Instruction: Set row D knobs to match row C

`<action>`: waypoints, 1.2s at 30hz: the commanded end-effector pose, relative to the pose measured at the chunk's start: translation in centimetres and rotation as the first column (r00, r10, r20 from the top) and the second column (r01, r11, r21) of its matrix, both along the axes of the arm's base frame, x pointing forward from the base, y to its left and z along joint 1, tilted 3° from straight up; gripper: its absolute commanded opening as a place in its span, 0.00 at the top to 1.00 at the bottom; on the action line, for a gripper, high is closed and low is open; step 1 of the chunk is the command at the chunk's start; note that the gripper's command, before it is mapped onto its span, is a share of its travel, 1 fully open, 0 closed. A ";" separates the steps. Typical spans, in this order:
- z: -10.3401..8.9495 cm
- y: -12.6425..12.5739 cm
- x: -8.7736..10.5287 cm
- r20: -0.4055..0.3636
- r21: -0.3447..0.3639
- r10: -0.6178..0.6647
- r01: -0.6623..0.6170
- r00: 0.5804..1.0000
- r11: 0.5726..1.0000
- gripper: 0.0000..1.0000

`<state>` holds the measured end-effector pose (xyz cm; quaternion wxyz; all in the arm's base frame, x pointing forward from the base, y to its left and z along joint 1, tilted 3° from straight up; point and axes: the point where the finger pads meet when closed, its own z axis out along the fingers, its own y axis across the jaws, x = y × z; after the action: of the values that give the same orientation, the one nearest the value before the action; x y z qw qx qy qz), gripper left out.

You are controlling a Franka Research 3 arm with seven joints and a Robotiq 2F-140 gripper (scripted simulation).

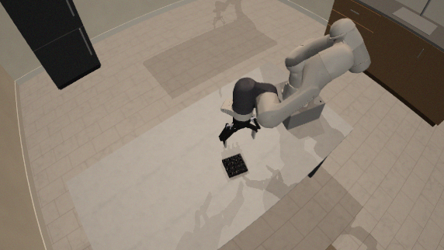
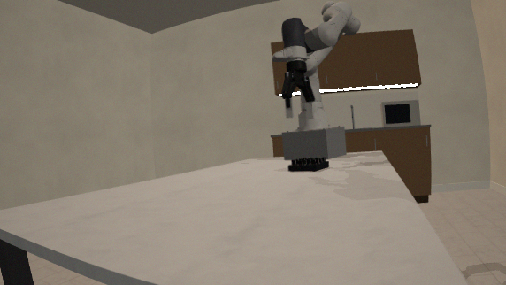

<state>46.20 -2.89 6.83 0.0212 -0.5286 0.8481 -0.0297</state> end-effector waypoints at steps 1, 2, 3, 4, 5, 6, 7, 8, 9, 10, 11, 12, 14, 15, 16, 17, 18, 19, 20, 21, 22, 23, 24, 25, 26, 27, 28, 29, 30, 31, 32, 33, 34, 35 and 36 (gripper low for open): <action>0.5 0.2 -0.6 -0.018 0.006 -0.023 0.023 1.000 1.000 0.00; 0.6 0.2 -0.6 -0.018 0.006 -0.023 0.023 1.000 1.000 0.00; 0.7 0.2 -0.6 -0.018 0.006 -0.023 0.023 1.000 1.000 0.00; 0.8 0.2 -0.6 -0.018 0.006 -0.023 0.023 1.000 1.000 0.00; 0.8 0.2 -0.6 -0.018 0.006 -0.023 0.023 1.000 1.000 0.00; 0.8 0.2 -0.6 -0.018 0.006 -0.023 0.023 1.000 1.000 0.00; 0.8 0.2 -0.6 -0.018 0.006 -0.023 0.023 1.000 1.000 0.00; 0.8 0.2 -0.6 -0.018 0.006 -0.023 0.023 1.000 1.000 0.00; 0.8 0.2 -0.6 -0.018 0.006 -0.023 0.023 1.000 1.000 0.00; 0.8 0.2 -0.6 -0.018 0.006 -0.023 0.023 1.000 1.000 0.00; 0.8 0.2 -0.6 -0.018 0.006 -0.023 0.023 1.000 1.000 0.00; 0.8 0.2 -0.6 -0.018 0.006 -0.023 0.023 1.000 1.000 0.00; 0.8 0.2 -0.6 -0.018 0.006 -0.023 0.023 1.000 1.000 0.00; 0.8 0.2 -0.6 -0.018 0.006 -0.023 0.023 1.000 1.000 0.00; 0.8 0.2 -0.6 -0.018 0.006 -0.023 0.023 1.000 1.000 0.00; 0.8 0.2 -0.6 -0.018 0.006 -0.023 0.023 1.000 1.000 0.00; 0.8 0.2 -0.6 -0.018 0.006 -0.023 0.023 1.000 1.000 0.00; 0.8 0.2 -0.6 -0.018 0.006 -0.023 0.023 1.000 1.000 0.00; 0.8 0.2 -0.6 -0.018 0.006 -0.023 0.023 1.000 1.000 0.00; 0.8 0.2 -0.6 -0.018 0.006 -0.023 0.023 1.000 1.000 0.00; 0.8 0.2 -0.6 -0.018 0.006 -0.023 0.023 1.000 1.000 0.00; 0.8 0.2 -0.6 -0.018 0.006 -0.023 0.023 1.000 1.000 0.00; 0.8 0.2 -0.6 -0.018 0.006 -0.023 0.023 1.000 1.000 0.00; 0.8 0.2 -0.6 -0.018 0.006 -0.023 0.023 1.000 1.000 0.00; 0.8 0.2 -0.6 -0.018 0.006 -0.023 0.023 1.000 1.000 0.00; 0.8 0.2 -0.6 -0.018 0.006 -0.023 0.023 1.000 1.000 0.00; 0.8 0.2 -0.6 -0.018 0.006 -0.023 0.023 1.000 1.000 0.00; 0.8 0.2 -0.6 -0.018 0.006 -0.023 0.023 1.000 1.000 0.00; 0.8 0.2 -0.6 -0.018 0.006 -0.023 0.023 1.000 1.000 0.00; 0.8 0.2 -0.6 -0.018 0.006 -0.023 0.023 1.000 1.000 0.00; 0.8 0.2 -0.6 -0.018 0.006 -0.023 0.023 1.000 1.000 0.00; 0.8 0.2 -0.6 -0.018 0.006 -0.023 0.023 1.000 1.000 0.00; 0.8 0.2 -0.6 -0.018 0.006 -0.023 0.023 1.000 1.000 0.00; 0.8 0.2 -0.6 -0.018 0.006 -0.023 0.023 1.000 1.000 0.00; 0.8 0.2 -0.6 -0.018 0.006 -0.023 0.023 1.000 1.000 0.00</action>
<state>45.69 -2.65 7.59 0.0164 -0.5203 0.8535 -0.0232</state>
